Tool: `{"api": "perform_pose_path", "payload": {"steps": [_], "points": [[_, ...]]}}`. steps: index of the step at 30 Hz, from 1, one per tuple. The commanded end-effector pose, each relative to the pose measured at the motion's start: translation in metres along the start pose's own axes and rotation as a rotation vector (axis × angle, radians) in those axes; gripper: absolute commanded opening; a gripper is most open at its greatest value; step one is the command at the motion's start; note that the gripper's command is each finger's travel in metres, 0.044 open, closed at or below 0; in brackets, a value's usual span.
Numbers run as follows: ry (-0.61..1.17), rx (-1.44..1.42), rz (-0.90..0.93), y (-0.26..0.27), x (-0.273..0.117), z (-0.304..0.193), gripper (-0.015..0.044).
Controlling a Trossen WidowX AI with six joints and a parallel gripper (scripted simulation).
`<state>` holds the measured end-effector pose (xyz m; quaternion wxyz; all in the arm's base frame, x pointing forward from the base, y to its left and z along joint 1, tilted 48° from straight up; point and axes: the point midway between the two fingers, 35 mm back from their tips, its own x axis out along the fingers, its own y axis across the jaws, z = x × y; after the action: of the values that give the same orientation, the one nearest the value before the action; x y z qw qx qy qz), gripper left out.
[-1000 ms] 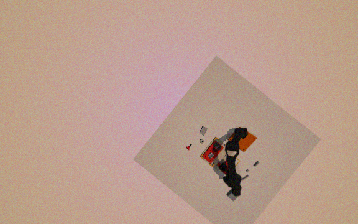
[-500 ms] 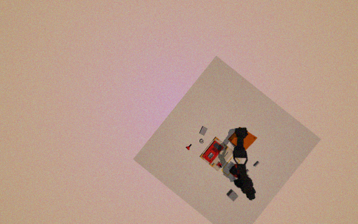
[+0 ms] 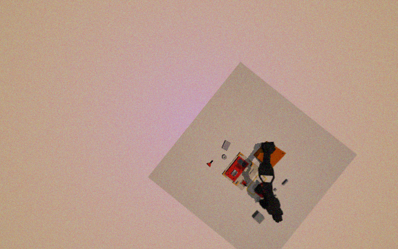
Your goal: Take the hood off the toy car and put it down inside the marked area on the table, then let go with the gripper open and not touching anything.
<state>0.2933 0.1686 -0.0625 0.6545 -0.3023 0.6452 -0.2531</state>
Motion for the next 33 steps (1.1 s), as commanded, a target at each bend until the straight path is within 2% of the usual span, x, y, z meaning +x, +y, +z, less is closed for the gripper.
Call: {"api": "perform_pose_path", "payload": {"steps": [1, 33], "points": [[0.001, -0.008, -0.006, 0.000, 0.005, -0.001, 0.0000], [0.001, -0.008, -0.007, 0.000, 0.032, 0.000, 0.0000]]}}
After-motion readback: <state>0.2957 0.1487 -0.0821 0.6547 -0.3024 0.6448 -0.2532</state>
